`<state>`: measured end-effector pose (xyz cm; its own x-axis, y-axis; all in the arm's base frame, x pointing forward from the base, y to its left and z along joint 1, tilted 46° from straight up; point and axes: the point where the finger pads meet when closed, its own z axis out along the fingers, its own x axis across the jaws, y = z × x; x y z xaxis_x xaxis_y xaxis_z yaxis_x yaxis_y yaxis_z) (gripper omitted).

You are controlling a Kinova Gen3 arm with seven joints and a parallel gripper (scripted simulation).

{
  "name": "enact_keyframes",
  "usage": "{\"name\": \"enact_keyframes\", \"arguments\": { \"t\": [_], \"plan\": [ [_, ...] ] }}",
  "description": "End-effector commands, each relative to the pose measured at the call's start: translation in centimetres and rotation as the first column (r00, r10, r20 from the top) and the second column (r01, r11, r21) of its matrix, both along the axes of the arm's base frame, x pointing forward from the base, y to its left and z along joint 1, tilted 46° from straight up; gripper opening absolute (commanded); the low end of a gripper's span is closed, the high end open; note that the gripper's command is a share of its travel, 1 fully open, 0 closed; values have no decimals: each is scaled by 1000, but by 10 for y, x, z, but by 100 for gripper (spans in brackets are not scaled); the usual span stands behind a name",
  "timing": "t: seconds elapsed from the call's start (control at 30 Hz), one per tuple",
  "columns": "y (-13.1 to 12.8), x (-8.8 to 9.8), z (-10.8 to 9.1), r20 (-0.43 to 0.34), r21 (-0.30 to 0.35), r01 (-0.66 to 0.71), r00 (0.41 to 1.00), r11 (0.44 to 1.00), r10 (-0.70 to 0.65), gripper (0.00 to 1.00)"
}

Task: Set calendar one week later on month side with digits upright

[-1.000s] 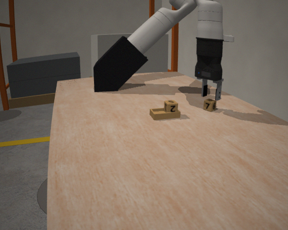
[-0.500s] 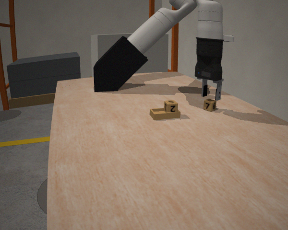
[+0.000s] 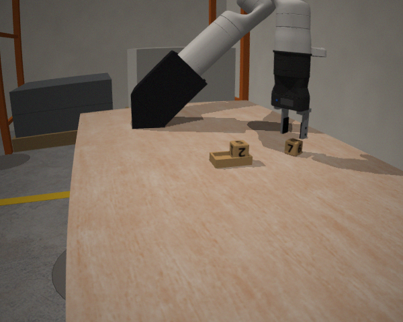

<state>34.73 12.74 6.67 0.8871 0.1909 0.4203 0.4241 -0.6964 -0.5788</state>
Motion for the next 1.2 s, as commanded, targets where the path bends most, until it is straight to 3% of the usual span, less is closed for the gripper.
{"name": "enact_keyframes", "arguments": {
  "t": [0.0,0.37,0.77,1.17],
  "plan": [
    [-4,3,3,2,0,10,1000,1000,-10,87],
    [-25,-2,25,3,0,10,1000,1000,-10,87],
    [-26,-5,27,0,-4,12,1000,1000,-12,87],
    [-21,0,28,31,-95,61,998,994,-58,87]
  ]
}}
